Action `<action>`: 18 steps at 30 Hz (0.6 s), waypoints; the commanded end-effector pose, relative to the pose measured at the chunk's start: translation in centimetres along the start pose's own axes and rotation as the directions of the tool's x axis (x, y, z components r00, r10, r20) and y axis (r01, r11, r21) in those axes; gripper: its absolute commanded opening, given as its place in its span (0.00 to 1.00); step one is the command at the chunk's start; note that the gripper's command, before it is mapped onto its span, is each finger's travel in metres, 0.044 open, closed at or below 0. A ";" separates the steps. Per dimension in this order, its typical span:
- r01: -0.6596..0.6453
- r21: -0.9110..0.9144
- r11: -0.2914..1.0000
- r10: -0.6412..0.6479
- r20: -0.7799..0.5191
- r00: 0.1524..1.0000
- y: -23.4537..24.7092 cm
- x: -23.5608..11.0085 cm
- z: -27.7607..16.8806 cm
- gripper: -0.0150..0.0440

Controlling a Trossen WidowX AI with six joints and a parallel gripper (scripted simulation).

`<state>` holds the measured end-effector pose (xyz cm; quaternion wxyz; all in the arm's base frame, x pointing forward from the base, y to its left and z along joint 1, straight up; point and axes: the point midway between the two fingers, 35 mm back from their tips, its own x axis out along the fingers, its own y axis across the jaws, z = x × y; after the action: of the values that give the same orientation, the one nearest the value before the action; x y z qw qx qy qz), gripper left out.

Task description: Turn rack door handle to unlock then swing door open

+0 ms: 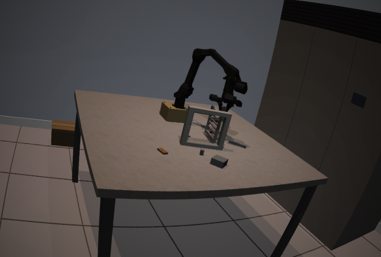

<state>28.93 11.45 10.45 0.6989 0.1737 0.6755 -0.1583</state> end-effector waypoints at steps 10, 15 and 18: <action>0.004 0.039 0.999 -0.004 -0.005 1.000 0.4 0.0 0.1 0.28; 0.004 0.039 0.999 -0.004 -0.005 1.000 0.4 0.0 0.1 0.37; 0.004 0.039 0.999 -0.004 -0.005 1.000 0.4 0.0 0.1 0.51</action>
<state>29.19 11.77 10.45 0.6959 0.1830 0.6738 -0.1679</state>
